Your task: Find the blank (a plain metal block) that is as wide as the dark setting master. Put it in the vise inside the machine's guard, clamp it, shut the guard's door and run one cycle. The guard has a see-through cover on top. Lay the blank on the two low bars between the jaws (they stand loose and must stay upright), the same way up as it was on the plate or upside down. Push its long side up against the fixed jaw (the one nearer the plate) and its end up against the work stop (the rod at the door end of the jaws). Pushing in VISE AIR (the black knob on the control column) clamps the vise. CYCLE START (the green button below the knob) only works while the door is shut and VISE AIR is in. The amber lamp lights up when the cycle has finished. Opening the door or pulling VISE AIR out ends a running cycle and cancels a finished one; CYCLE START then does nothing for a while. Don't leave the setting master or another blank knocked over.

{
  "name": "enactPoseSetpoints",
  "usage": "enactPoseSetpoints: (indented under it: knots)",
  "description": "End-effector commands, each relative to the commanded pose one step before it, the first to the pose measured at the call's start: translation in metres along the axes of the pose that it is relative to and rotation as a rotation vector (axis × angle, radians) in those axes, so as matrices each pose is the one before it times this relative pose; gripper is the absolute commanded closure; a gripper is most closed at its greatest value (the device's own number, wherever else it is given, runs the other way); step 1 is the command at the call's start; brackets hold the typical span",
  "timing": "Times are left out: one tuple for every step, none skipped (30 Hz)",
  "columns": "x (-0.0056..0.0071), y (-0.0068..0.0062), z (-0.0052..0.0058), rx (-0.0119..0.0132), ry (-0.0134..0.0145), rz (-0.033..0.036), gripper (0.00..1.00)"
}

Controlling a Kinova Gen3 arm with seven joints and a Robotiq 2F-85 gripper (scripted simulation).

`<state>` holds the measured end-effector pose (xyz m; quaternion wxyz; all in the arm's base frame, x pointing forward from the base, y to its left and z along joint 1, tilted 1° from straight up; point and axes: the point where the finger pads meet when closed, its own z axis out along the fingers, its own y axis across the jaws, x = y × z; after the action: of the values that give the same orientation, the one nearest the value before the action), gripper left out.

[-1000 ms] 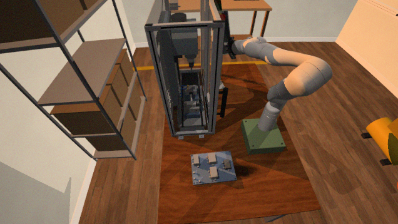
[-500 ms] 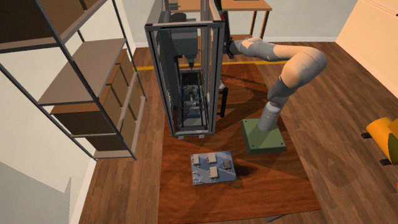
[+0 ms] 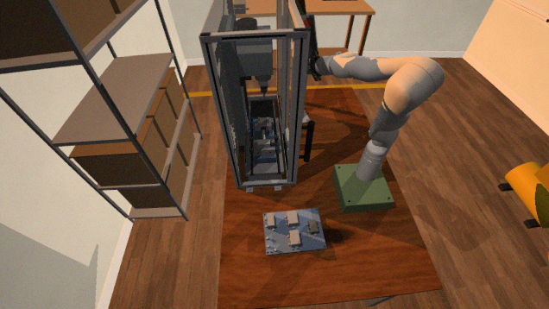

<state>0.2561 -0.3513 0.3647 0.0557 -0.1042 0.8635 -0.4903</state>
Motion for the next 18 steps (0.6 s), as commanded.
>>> enactPoseSetpoints:
  knots:
    - [-0.00032,-0.00069,0.00572,0.00252,0.00066,-0.00037,0.9]
    - [0.0,0.0,0.0,0.0,0.0,0.0,0.9]
    - [0.0,0.0,0.0,0.0,0.0,0.0,0.9]
    - [0.0,0.0,0.0,0.0,0.0,0.0,0.9]
    - [0.0,0.0,0.0,0.0,0.0,0.0,0.9]
    - [0.0,0.0,0.0,0.0,0.0,0.0,0.9]
    - [0.0,0.0,0.0,0.0,0.0,0.0,0.9]
    - [0.0,0.0,0.0,0.0,0.0,0.0,0.9]
    - [0.0,0.0,0.0,0.0,0.0,0.0,0.9]
    - [0.0,0.0,0.0,0.0,0.0,0.0,0.9]
    - [0.0,0.0,0.00159,0.00001,-0.00001,0.0,0.9]
    - [0.0,0.0,0.0016,0.0,0.0,0.00001,0.9]
    - [0.0,0.0,0.0016,0.0,0.0,0.00001,0.9]
    - [0.0,0.0,0.0016,0.0,0.0,0.00001,0.9]
    - [0.0,0.0,0.0016,0.0,0.0,0.00001,0.9]
    - [0.0,0.0,0.0,0.0,0.0,0.0,0.9]
    - [0.0,0.0,0.0,0.0,0.0,0.0,0.9]
    - [0.0,0.0,0.0,0.0,0.0,0.0,0.9]
